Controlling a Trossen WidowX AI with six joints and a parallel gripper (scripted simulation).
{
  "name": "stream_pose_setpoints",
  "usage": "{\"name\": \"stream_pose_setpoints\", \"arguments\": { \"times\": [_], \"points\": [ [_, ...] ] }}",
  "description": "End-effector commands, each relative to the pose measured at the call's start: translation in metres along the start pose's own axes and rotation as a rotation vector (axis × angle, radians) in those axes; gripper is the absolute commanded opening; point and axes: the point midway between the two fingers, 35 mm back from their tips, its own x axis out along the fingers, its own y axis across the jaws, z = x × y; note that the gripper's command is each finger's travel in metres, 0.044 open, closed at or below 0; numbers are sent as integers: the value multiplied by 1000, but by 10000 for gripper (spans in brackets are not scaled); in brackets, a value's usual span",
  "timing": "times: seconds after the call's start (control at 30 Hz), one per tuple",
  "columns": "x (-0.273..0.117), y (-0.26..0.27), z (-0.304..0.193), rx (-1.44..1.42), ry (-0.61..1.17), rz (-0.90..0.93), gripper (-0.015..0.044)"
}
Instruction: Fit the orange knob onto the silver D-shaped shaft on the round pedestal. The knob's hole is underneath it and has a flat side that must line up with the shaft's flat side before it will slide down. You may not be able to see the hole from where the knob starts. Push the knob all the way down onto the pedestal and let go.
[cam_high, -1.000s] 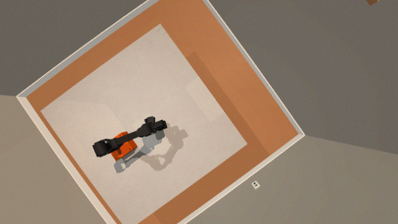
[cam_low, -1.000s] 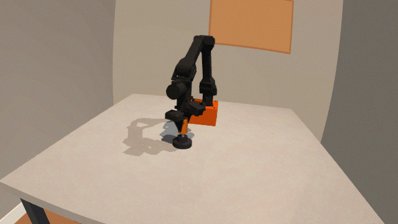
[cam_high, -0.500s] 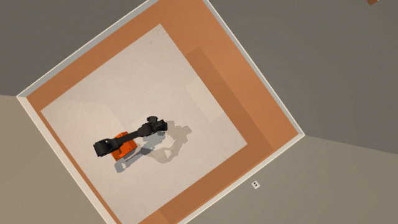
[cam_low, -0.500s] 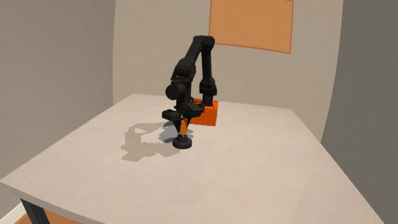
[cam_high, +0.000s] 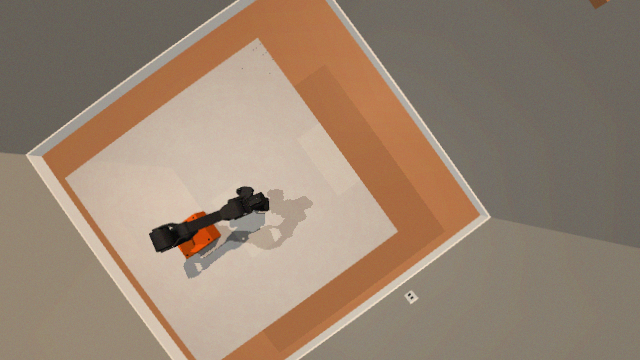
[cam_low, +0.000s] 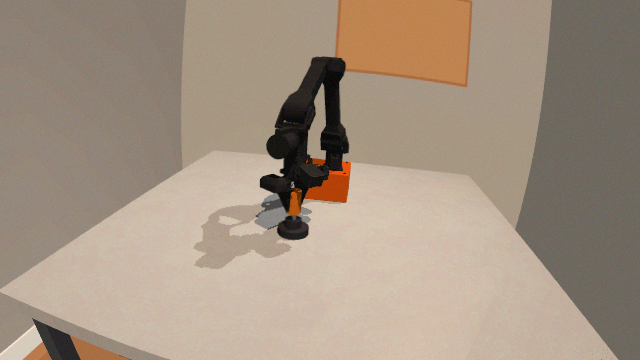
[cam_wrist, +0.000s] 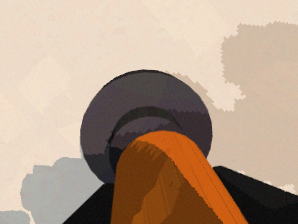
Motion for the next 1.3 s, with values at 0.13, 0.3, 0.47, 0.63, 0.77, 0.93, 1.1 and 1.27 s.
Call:
{"name": "stream_pose_setpoints", "arguments": {
  "times": [0.13, 0.3, 0.47, 0.63, 0.77, 0.93, 1.1, 1.27],
  "points": [
    [3, 3, -1, 173, -2, 1, 0],
    [3, 7, -2, 173, -1, 1, 0],
    [4, 7, -2, 173, -1, 1, 0],
    [4, 6, -2, 173, -1, 1, 0],
    [4, 6, -2, 173, -1, 1, 0],
    [2, 5, -2, 173, -1, 1, 0],
    [-1, 5, -2, 198, -2, 1, 0],
    [0, 2, -1, 372, -2, 1, 0]
  ]
}}
